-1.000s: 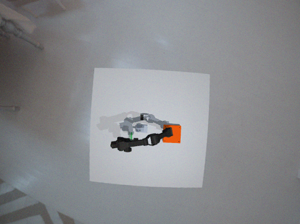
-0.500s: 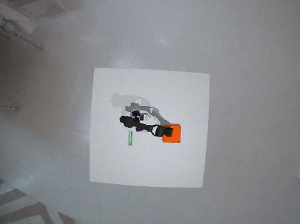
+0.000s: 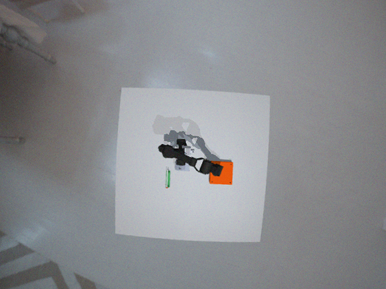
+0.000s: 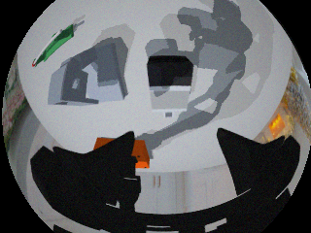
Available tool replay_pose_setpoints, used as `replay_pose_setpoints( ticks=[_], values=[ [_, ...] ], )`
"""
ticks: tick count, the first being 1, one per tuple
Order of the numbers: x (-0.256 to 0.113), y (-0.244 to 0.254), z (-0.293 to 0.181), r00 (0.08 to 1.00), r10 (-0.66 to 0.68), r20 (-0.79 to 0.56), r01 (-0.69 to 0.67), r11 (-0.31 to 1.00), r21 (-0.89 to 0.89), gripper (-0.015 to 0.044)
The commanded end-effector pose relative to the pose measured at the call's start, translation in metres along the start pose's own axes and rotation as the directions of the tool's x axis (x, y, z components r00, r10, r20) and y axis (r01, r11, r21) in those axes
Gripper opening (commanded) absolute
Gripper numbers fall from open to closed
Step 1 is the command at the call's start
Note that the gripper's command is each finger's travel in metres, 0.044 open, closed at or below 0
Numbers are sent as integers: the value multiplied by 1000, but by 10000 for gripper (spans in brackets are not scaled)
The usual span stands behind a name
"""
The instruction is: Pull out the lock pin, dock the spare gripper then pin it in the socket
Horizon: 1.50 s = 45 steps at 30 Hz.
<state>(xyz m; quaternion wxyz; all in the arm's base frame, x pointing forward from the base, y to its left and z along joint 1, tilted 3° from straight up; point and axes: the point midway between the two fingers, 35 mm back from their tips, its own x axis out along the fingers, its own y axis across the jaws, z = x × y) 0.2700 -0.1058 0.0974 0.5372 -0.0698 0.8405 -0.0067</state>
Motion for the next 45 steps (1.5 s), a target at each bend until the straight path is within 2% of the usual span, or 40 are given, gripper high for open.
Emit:
replay_pose_setpoints(
  ticks=[1,4,45],
  values=[
    [25,1,9,999,16,-47,-15,1000,7,440],
    [41,2,15,997,27,-72,-26,1000,10,440],
    [96,4,39,997,28,-74,-27,1000,10,440]
  ],
)
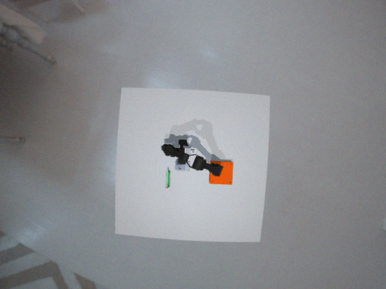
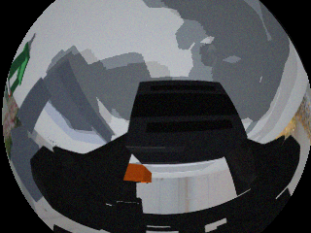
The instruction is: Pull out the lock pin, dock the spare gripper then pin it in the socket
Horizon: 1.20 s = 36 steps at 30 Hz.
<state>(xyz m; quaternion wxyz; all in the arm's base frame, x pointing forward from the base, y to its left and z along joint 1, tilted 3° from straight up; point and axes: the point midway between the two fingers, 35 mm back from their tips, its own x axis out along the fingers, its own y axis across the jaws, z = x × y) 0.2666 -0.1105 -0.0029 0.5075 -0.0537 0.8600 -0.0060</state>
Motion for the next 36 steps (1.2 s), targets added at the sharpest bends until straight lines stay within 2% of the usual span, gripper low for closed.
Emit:
replay_pose_setpoints(
  ticks=[1,6,14,18,23,36],
  values=[
    [3,0,0,1000,-3,-4,3,1000,-2,414],
    [3,0,0,1000,-3,-4,3,1000,-2,282],
    [3,0,0,1000,-3,-4,3,1000,-2,229],
    [-2,0,-2,1000,-4,-1,4,1000,-4,124],
    [-26,-1,-12,1000,-11,13,11,1000,-11,0],
    [-92,1,-55,998,-31,53,33,999,-33,0]
  ],
)
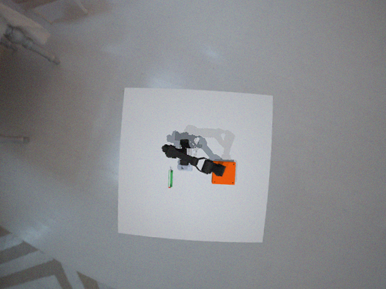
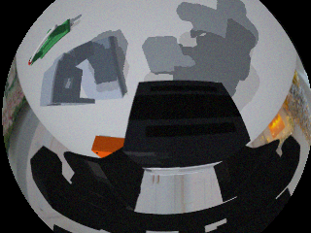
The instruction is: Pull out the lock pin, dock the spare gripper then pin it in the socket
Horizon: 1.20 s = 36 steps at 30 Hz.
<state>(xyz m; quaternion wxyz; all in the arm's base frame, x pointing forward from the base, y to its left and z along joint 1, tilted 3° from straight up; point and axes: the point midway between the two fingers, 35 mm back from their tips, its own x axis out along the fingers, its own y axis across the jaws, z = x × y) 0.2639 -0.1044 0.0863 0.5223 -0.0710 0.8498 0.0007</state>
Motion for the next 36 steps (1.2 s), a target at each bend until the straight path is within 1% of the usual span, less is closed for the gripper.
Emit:
replay_pose_setpoints(
  ticks=[1,5,6,15,25,36],
  values=[
    [-20,0,-12,1000,-10,19,10,1000,-8,0],
    [-23,1,-15,1000,-11,21,11,1000,-9,0],
    [-18,1,-12,1000,-8,19,8,1000,-4,0],
    [-18,2,-13,1000,0,20,0,1000,-18,0],
    [-9,13,-20,991,125,40,-112,966,-233,0],
    [-1,27,-28,963,260,69,-201,865,-461,0]
  ],
)
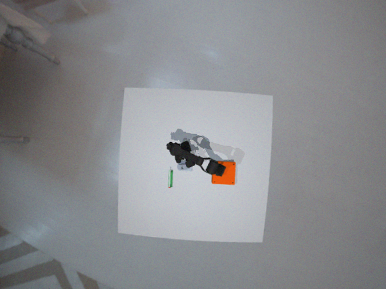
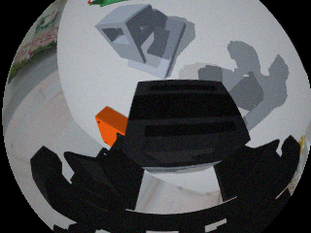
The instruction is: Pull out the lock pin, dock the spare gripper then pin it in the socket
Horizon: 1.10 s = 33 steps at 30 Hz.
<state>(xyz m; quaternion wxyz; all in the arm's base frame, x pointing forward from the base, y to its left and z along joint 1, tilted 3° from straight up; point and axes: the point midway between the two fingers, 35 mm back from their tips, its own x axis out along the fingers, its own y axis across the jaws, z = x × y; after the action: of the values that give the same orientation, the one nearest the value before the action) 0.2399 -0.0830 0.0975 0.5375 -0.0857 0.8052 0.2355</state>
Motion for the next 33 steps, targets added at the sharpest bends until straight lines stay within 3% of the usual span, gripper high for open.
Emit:
replay_pose_setpoints(
  ticks=[1,17,33],
  values=[
    [2,6,-1,999,35,31,-32,997,-75,0],
    [11,26,-2,968,187,166,-104,905,-412,0],
    [16,45,-2,897,315,311,-18,728,-685,0]
  ],
)
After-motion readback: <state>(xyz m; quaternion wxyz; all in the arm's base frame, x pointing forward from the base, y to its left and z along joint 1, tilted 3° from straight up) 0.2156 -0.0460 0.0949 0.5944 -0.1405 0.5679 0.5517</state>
